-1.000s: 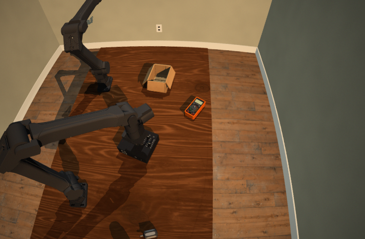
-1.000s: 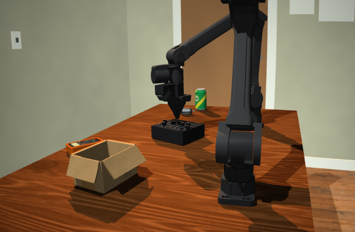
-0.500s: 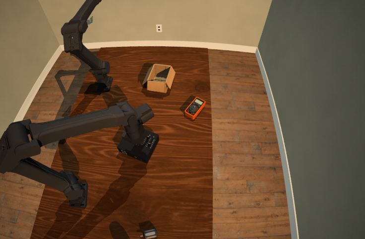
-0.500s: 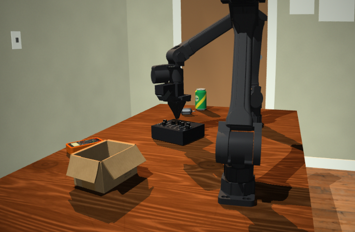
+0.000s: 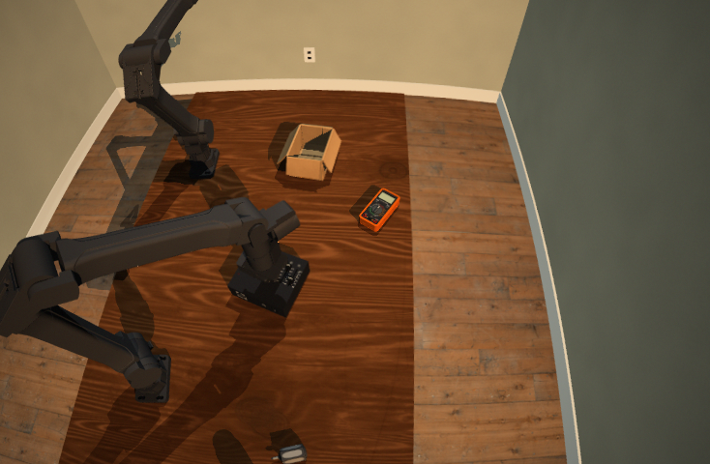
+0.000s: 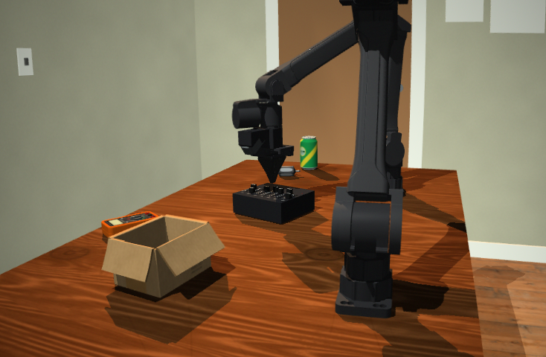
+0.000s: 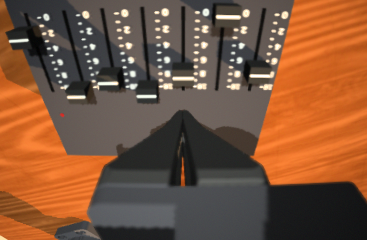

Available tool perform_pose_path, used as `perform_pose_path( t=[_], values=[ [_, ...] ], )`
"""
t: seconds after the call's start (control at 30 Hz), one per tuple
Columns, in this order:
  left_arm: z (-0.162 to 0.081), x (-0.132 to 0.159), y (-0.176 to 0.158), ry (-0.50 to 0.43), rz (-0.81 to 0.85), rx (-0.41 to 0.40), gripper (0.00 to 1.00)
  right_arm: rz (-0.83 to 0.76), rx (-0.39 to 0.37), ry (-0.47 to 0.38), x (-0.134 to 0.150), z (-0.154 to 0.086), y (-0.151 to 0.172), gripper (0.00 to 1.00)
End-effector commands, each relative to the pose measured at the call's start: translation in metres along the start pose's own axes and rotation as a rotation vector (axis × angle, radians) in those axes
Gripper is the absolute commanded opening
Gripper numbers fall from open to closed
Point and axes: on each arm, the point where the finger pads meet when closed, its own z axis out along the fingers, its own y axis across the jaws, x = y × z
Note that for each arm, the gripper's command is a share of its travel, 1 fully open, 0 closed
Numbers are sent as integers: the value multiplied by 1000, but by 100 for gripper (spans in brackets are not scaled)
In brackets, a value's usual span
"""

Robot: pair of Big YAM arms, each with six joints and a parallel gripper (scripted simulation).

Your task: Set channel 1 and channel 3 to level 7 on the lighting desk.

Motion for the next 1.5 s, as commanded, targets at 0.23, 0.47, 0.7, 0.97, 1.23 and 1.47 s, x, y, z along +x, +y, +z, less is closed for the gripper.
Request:
perform_pose_path(
  t=[0.23,0.47,0.7,0.97,1.23,1.47],
  values=[
    [-1,-4,4,-17,-14,-10,100,0,29,-55,-14,-19,-10,0],
    [-1,-4,4,-17,-14,-10,100,0,29,-55,-14,-19,-10,0],
    [-1,-4,4,-17,-14,-10,100,0,29,-55,-14,-19,-10,0],
    [-1,-4,4,-17,-14,-10,100,0,29,-55,-14,-19,-10,0],
    [-1,-4,4,-17,-14,-10,100,0,31,-57,-17,-20,-12,0],
    [-1,-4,4,-17,-14,-10,100,0,33,-62,-22,-22,-14,0]
  ],
)
